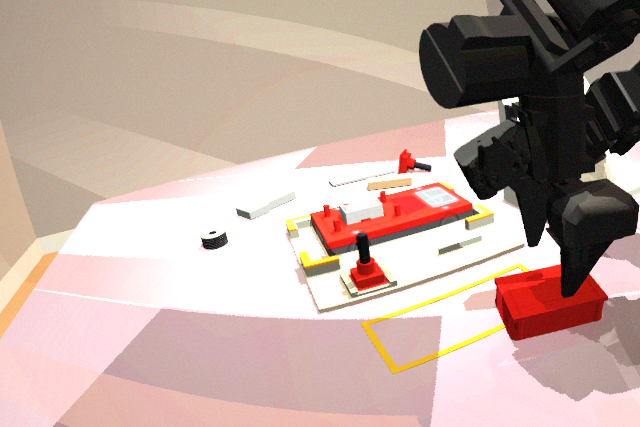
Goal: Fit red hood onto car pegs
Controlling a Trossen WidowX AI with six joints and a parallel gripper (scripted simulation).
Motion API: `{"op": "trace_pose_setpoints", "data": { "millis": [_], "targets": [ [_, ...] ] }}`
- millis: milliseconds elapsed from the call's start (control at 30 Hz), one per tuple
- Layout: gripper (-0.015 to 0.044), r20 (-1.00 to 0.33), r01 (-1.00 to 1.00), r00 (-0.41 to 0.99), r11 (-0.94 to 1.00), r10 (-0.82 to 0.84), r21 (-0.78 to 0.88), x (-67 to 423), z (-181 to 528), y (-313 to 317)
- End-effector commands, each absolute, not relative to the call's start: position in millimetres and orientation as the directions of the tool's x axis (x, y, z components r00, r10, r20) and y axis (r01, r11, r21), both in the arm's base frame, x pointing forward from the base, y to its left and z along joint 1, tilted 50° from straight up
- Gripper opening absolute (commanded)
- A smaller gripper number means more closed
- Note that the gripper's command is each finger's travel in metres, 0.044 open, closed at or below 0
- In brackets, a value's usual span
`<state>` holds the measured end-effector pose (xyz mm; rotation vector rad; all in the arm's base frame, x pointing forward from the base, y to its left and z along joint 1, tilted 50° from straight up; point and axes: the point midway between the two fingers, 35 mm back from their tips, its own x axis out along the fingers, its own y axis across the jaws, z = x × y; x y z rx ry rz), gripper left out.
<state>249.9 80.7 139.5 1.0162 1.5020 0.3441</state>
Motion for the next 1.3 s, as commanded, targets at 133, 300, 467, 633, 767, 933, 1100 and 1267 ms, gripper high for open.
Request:
{"op": "trace_pose_setpoints", "data": {
  "millis": [133,300,467,633,767,933,1100,1267],
  "targets": [
    [0.044,-0.648,0.395,0.111,0.565,0.753,0.724,249.6,136.7,85.6],
    [0.044,-0.648,0.395,0.111,0.565,0.754,0.725,249.8,134.9,88.1],
    [0.044,-0.647,0.394,0.111,0.564,0.754,0.725,250.0,133.1,90.5],
    [0.044,-0.646,0.394,0.111,0.563,0.755,0.726,250.1,131.4,92.9],
    [0.044,-0.645,0.394,0.112,0.563,0.756,0.727,250.2,130.0,94.9],
    [0.044,-0.646,0.394,0.112,0.563,0.756,0.727,250.4,129.2,95.8],
    [0.044,-0.646,0.394,0.112,0.563,0.755,0.727,250.7,127.7,97.6],
    [0.044,-0.646,0.394,0.112,0.563,0.755,0.727,251.0,126.1,99.4]
  ]
}}
